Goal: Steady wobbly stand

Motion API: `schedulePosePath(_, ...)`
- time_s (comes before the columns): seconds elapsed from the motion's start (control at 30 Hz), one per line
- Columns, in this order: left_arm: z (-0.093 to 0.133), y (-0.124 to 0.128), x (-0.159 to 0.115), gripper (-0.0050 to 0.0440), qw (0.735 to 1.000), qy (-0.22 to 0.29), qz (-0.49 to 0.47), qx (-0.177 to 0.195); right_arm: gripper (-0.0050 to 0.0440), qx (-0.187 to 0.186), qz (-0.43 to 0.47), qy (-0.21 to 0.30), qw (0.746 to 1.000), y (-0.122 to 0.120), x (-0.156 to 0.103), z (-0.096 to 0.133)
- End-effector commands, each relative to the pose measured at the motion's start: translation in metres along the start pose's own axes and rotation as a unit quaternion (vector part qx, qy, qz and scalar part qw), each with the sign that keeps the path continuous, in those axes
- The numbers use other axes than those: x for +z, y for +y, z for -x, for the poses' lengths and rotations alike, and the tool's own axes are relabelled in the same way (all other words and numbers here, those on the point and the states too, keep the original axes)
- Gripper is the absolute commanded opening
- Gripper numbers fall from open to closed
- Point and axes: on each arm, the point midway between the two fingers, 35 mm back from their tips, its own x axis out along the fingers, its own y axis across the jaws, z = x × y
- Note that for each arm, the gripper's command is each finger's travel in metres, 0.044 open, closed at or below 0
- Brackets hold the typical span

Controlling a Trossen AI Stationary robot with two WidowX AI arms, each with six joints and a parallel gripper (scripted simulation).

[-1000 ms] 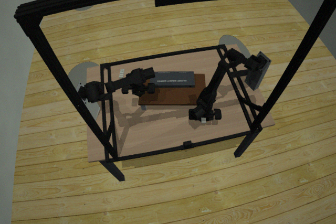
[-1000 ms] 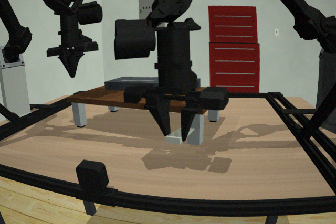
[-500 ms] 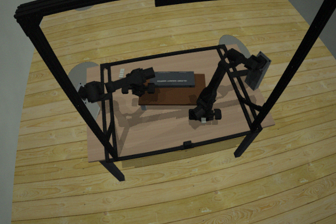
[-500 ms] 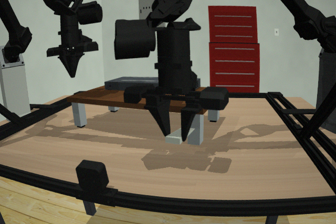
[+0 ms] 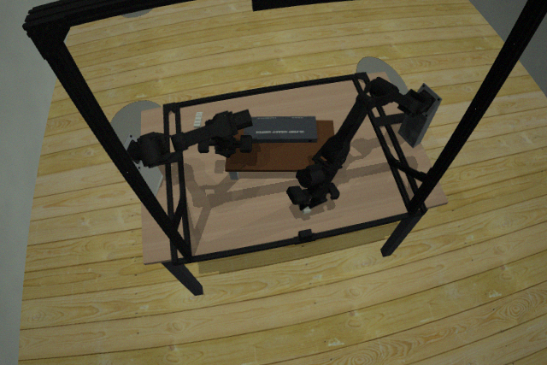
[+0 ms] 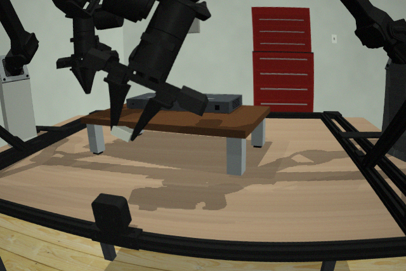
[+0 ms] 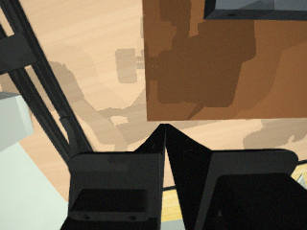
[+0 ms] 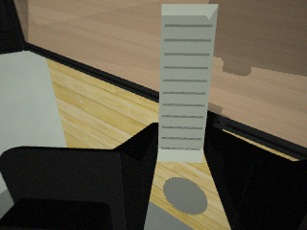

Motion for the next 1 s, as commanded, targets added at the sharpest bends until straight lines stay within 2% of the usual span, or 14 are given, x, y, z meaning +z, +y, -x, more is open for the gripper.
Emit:
schedulePosePath(0.0,0.000,0.000,0.000,0.0000,1.000,0.000,0.000,0.000,0.0000,0.027,0.026,0.015,0.999,0.016,-0.004,0.000)
schedulePosePath(0.07,0.000,0.000,0.000,0.0000,1.000,0.000,0.000,0.000,0.0000,0.022,0.019,0.006,1.000,0.013,-0.003,0.003)
schedulePosePath(0.23,0.000,0.000,0.000,0.0000,1.000,0.000,0.000,0.000,0.0000,0.133,0.115,0.022,0.984,0.075,-0.016,0.024)
schedulePosePath(0.4,0.000,0.000,0.000,0.0000,1.000,0.000,0.000,0.000,0.0000,0.243,0.206,0.012,0.948,0.135,-0.026,0.057)
schedulePosePath(0.6,0.000,0.000,0.000,0.0000,1.000,0.000,0.000,0.000,0.0000,0.245,0.208,0.012,0.947,0.135,-0.026,0.057)
schedulePosePath(0.63,0.000,0.000,0.000,0.0000,1.000,0.000,0.000,0.000,0.0000,0.238,0.203,0.008,0.950,0.129,-0.025,0.057)
schedulePosePath(0.8,0.000,0.000,0.000,0.0000,1.000,0.000,0.000,0.000,0.0000,0.341,0.283,-0.024,0.896,0.181,-0.032,0.098)
schedulePosePath(0.97,0.000,0.000,0.000,0.0000,1.000,0.000,0.000,0.000,0.0000,0.434,0.352,-0.077,0.826,0.226,-0.036,0.147)
